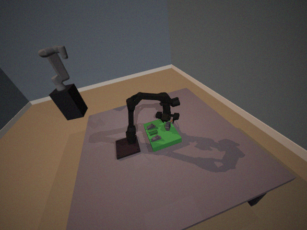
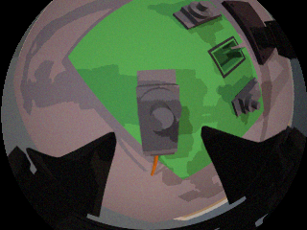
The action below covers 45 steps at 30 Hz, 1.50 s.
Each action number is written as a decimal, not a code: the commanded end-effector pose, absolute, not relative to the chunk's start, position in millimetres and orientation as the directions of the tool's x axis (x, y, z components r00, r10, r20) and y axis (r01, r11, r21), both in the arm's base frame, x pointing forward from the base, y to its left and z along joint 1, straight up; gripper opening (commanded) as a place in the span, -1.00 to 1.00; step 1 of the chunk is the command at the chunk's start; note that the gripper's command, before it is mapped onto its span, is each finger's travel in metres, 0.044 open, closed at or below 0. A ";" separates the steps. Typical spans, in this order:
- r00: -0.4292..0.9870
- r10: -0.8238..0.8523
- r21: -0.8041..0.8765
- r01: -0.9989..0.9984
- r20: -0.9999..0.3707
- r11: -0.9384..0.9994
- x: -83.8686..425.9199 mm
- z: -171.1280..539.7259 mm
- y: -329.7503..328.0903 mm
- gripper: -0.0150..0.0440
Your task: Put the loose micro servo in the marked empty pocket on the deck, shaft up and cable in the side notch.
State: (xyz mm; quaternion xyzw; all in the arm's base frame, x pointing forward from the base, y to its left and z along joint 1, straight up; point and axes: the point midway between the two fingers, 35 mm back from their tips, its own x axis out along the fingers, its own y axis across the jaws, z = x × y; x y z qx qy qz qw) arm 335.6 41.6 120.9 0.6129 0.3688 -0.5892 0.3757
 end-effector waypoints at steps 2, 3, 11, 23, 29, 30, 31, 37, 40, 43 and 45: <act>0.036 0.013 0.026 0.894 -0.999 -0.448 336.0 119.9 42.2 0.47; 0.036 0.013 0.026 0.894 -0.999 -0.448 336.0 119.9 42.2 0.38; 0.036 0.013 0.026 0.894 -0.999 -0.448 336.0 119.9 42.2 -0.14; 0.035 0.013 0.026 0.894 -0.999 -0.448 332.2 146.3 41.8 -0.49; 0.035 0.013 0.026 0.894 -0.999 -0.448 330.3 149.7 41.9 -0.49; 0.035 0.013 0.026 0.894 -0.999 -0.448 330.2 149.7 41.9 -0.49; 0.035 0.013 0.026 0.894 -0.999 -0.448 330.0 149.7 42.0 -0.49; 0.035 0.013 0.026 0.894 -0.999 -0.448 328.9 149.6 42.2 -0.49; 0.035 0.013 0.025 0.894 -0.999 -0.448 324.1 149.4 41.7 -0.49; 0.034 0.012 0.025 0.894 -0.999 -0.448 315.3 148.9 40.8 -0.49; 0.033 0.012 0.024 0.894 -0.999 -0.448 307.9 148.5 40.0 -0.49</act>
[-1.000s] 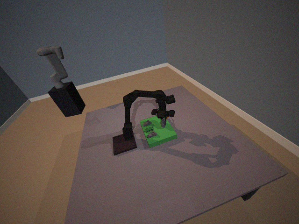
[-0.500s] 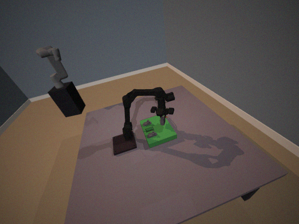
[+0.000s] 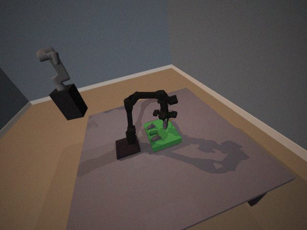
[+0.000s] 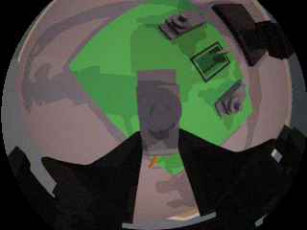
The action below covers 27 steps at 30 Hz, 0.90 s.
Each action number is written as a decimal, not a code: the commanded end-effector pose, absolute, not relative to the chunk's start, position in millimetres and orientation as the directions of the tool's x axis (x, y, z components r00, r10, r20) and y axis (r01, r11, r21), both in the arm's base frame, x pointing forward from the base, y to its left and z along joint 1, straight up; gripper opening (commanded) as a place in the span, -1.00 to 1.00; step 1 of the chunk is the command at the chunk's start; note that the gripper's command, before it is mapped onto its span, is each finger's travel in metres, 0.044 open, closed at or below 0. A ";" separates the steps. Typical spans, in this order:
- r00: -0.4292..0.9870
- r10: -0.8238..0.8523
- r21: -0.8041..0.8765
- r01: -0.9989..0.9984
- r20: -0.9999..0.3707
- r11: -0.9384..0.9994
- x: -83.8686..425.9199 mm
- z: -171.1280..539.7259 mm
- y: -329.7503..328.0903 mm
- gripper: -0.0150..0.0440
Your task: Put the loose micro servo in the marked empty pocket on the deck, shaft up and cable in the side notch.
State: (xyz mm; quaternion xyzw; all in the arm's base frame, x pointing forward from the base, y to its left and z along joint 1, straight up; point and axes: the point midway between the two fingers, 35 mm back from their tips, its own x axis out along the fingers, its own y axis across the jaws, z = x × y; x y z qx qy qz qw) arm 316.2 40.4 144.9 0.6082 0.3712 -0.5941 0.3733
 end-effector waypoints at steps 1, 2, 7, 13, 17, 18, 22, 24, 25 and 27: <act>0.033 0.012 0.024 0.894 -0.999 -0.448 304.1 148.3 39.6 -0.49; 0.032 0.012 0.024 0.894 -0.999 -0.448 300.2 148.2 39.2 -0.49; 0.031 0.012 0.023 0.894 -0.999 -0.448 286.8 147.5 37.8 -0.49; 0.031 0.011 0.023 0.894 -0.999 -0.448 288.3 147.4 28.2 -0.49; 0.031 0.011 0.024 0.908 -0.999 -0.417 288.4 147.4 27.8 -0.49; 0.031 0.011 0.024 0.918 -0.999 -0.396 288.4 147.4 27.8 -0.49; 0.032 0.011 0.027 0.962 -0.999 -0.273 288.4 147.5 27.8 -0.49; 0.032 0.011 0.029 0.978 -0.999 -0.205 288.4 147.5 27.8 -0.49; 0.032 0.011 0.029 0.985 -0.999 -0.171 288.4 147.5 27.8 -0.49; 0.032 0.011 0.030 0.994 -0.999 -0.102 288.4 147.5 27.8 -0.49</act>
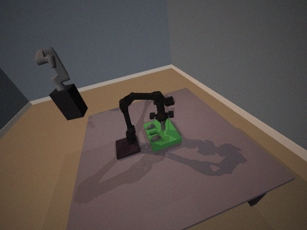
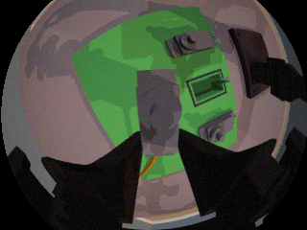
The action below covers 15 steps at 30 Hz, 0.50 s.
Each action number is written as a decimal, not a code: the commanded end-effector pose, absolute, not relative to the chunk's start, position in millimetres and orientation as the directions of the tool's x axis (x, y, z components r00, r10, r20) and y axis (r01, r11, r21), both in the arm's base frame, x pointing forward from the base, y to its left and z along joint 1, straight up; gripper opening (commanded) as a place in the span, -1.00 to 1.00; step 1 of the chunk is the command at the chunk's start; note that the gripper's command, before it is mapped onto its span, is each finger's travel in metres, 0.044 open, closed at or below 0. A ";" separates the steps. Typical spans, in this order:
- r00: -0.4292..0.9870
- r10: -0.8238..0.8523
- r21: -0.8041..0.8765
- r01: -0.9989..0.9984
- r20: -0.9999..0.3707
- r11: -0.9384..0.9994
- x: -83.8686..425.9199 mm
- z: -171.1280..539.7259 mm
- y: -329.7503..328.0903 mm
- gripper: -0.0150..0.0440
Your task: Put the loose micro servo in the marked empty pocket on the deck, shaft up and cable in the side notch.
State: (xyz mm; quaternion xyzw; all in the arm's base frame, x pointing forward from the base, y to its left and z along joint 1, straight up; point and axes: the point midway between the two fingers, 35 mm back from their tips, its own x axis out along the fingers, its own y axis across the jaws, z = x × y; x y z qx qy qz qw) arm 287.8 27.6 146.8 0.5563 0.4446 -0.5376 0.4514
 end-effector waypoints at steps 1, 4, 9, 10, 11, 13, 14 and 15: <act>0.032 0.011 0.031 0.997 -0.999 -0.067 288.4 147.5 27.8 -0.49; 0.032 0.011 0.032 0.999 -0.999 0.038 288.4 147.5 27.8 -0.49; 0.032 0.011 0.033 0.977 -0.999 0.211 288.4 147.5 27.8 -0.49; 0.032 0.011 0.033 0.969 -0.999 0.245 288.4 147.5 27.8 -0.49; 0.032 0.011 0.034 0.960 -0.999 0.278 288.4 147.5 27.8 -0.49; 0.032 0.011 0.034 0.938 -0.999 0.344 288.4 147.5 27.8 -0.49; 0.032 0.011 0.034 0.926 -0.999 0.377 288.4 147.5 27.8 -0.49; 0.032 0.011 0.034 0.912 -0.999 0.409 288.4 147.5 27.8 -0.49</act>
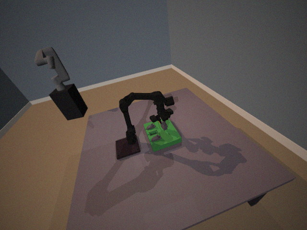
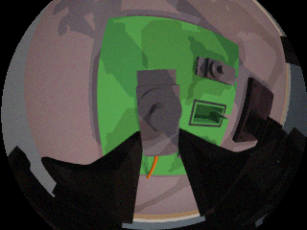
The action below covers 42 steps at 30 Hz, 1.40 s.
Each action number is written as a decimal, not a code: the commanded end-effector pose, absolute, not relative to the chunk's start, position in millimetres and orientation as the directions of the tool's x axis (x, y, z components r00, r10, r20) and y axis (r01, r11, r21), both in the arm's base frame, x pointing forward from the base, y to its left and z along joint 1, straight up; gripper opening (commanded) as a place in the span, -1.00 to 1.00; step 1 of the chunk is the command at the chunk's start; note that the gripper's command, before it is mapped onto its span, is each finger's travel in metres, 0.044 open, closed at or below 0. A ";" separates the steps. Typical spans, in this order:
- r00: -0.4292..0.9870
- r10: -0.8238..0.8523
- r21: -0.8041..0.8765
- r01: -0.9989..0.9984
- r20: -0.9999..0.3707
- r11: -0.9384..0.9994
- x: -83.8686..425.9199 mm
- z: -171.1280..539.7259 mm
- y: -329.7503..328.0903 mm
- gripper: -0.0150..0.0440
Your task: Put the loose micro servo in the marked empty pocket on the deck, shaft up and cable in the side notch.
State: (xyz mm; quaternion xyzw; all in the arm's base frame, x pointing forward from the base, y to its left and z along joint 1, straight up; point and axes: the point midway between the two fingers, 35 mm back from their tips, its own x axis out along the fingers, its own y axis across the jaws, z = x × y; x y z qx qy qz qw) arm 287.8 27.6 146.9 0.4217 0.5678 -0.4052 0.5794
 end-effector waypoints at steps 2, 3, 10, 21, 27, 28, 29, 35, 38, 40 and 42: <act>0.032 0.011 0.033 0.881 -0.999 0.472 288.4 147.5 27.8 -0.49; 0.032 0.011 0.033 0.864 -0.999 0.502 288.4 147.5 27.8 -0.49; 0.032 0.011 0.031 0.718 -0.999 0.696 288.4 147.5 27.8 -0.49; 0.032 0.011 0.024 0.417 -0.999 0.909 288.4 147.5 27.8 -0.49; 0.032 0.011 0.018 0.226 -0.999 0.974 288.4 147.5 27.8 -0.49; 0.032 0.011 0.017 0.193 -0.999 0.981 288.4 147.5 27.8 -0.49; 0.032 0.011 0.016 0.160 -0.999 0.987 288.4 147.5 27.8 -0.49; 0.032 0.011 0.010 -0.042 -0.999 0.999 288.4 147.5 27.8 -0.49; 0.032 0.011 0.007 -0.137 -0.999 0.991 288.4 147.5 27.8 -0.49; 0.032 0.011 0.006 -0.159 -0.999 0.987 288.4 147.5 27.8 -0.49; 0.032 0.011 0.006 -0.159 -0.999 0.987 288.4 147.5 27.8 -0.49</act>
